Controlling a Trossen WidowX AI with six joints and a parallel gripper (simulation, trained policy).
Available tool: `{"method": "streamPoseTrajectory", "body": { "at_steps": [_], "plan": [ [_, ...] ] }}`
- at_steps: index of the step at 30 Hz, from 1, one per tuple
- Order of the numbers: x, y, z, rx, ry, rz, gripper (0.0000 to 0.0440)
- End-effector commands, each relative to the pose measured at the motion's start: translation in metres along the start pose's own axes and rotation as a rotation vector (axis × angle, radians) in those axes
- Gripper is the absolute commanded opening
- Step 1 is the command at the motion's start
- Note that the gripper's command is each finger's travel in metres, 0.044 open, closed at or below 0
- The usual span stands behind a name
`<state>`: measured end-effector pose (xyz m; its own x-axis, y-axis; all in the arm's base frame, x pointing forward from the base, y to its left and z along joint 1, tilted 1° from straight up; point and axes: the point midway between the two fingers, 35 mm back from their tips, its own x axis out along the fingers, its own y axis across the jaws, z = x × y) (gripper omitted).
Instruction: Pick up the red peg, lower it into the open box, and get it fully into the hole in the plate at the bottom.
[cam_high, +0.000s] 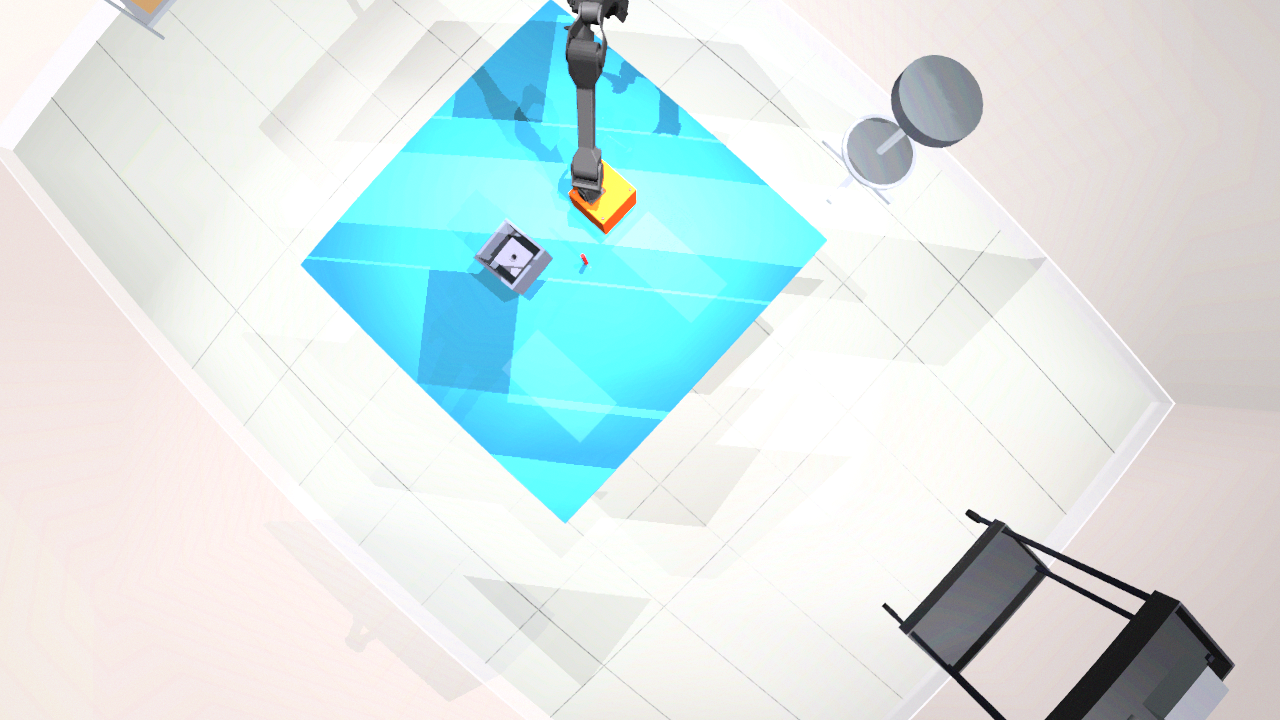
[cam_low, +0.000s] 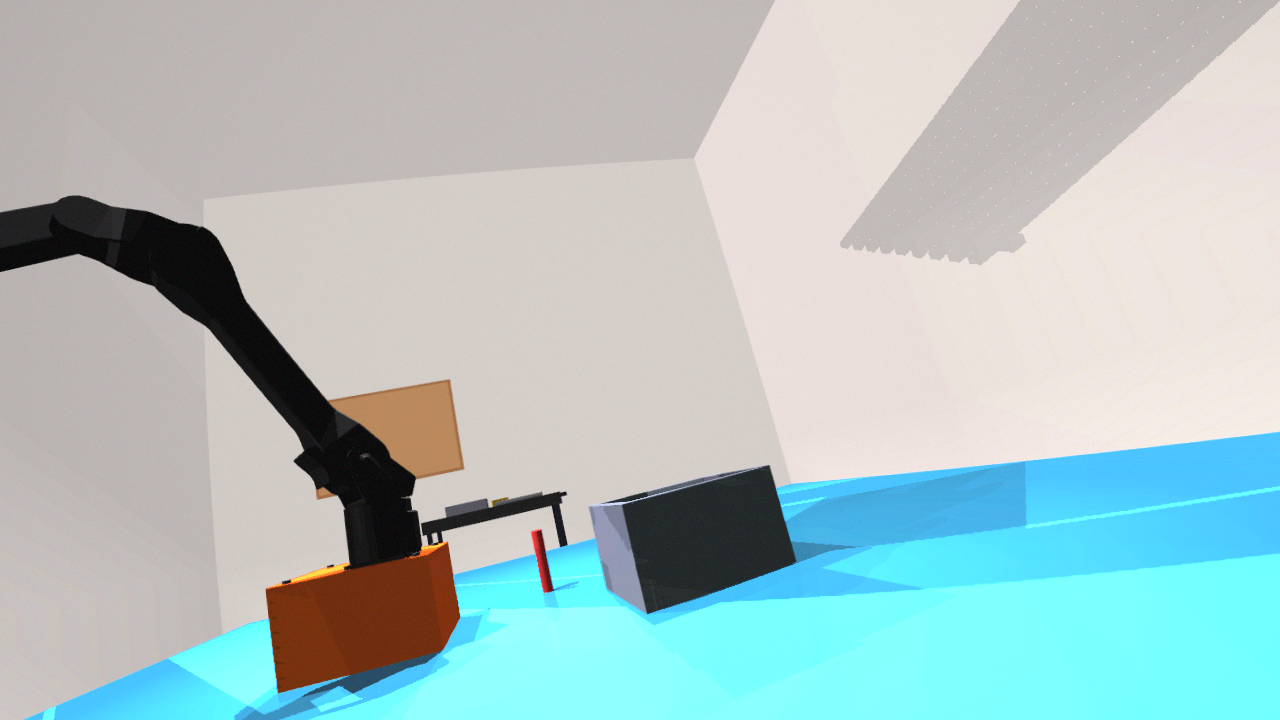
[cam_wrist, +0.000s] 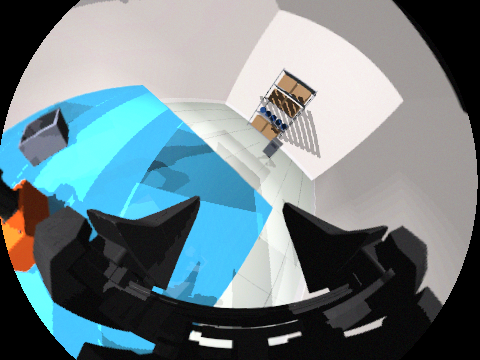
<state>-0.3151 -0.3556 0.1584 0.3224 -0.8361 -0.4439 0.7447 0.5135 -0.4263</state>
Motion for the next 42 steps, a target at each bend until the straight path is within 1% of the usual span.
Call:
{"method": "streamPoseTrajectory", "body": {
  "at_steps": [1, 4, 11, 17, 22, 27, 32, 37, 42],
  "plan": [
    [0.004, 0.0, 0.005, -0.001, -0.003, 0.006, 0.0417],
    [0.024, 0.004, 0.024, 0.016, -0.008, 0.05, 0.044],
    [0.086, 0.041, 0.092, 0.074, 0.033, 0.211, 0.044],
    [0.126, 0.088, 0.154, 0.113, 0.084, 0.337, 0.044],
    [0.149, 0.136, 0.202, 0.149, 0.139, 0.436, 0.044],
    [0.16, 0.19, 0.245, 0.181, 0.206, 0.521, 0.044],
    [0.16, 0.245, 0.284, 0.202, 0.275, 0.59, 0.044],
    [0.151, 0.3, 0.317, 0.213, 0.342, 0.642, 0.044],
    [0.133, 0.354, 0.344, 0.22, 0.407, 0.679, 0.044]
  ]
}}
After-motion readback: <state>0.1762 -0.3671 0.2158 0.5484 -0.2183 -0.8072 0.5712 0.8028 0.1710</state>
